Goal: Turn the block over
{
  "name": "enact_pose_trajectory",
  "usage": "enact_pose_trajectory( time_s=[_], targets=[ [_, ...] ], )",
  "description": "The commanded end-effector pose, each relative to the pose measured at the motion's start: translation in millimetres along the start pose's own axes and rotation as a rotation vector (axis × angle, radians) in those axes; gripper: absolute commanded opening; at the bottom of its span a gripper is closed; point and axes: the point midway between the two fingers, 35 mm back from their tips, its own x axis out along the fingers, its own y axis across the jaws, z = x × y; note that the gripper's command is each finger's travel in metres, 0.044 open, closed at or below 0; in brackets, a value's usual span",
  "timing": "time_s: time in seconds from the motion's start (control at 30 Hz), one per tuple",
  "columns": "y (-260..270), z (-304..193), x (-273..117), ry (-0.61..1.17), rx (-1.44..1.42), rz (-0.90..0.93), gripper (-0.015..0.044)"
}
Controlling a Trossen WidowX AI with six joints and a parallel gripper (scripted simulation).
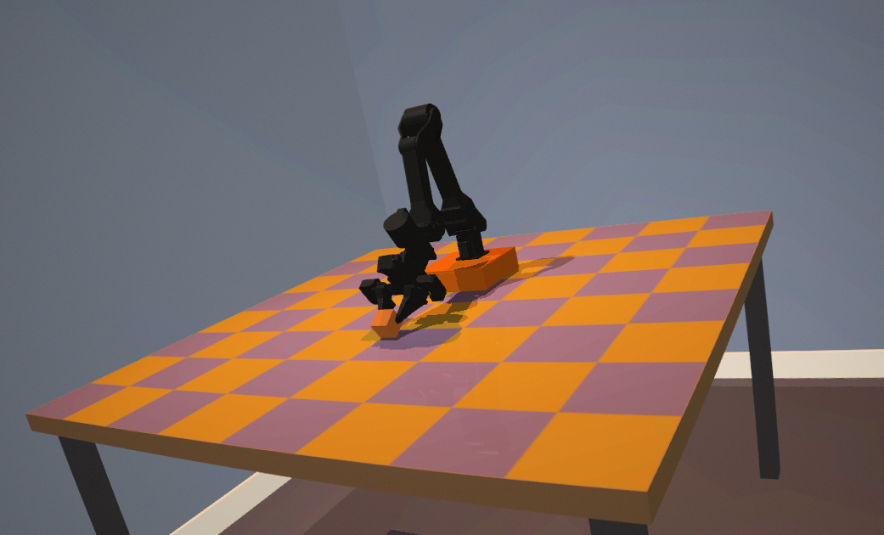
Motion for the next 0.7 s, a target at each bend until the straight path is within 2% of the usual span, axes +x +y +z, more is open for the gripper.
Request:
enact_pose_trajectory(
  time_s=[0.0,0.67],
  targets=[
    [-0.9,-1.4,-5.5,-0.047,-0.003,-0.005,0.0],
    [-1.0,1.0,-8.8,-0.084,-0.003,-0.005,0.0]
  ],
)
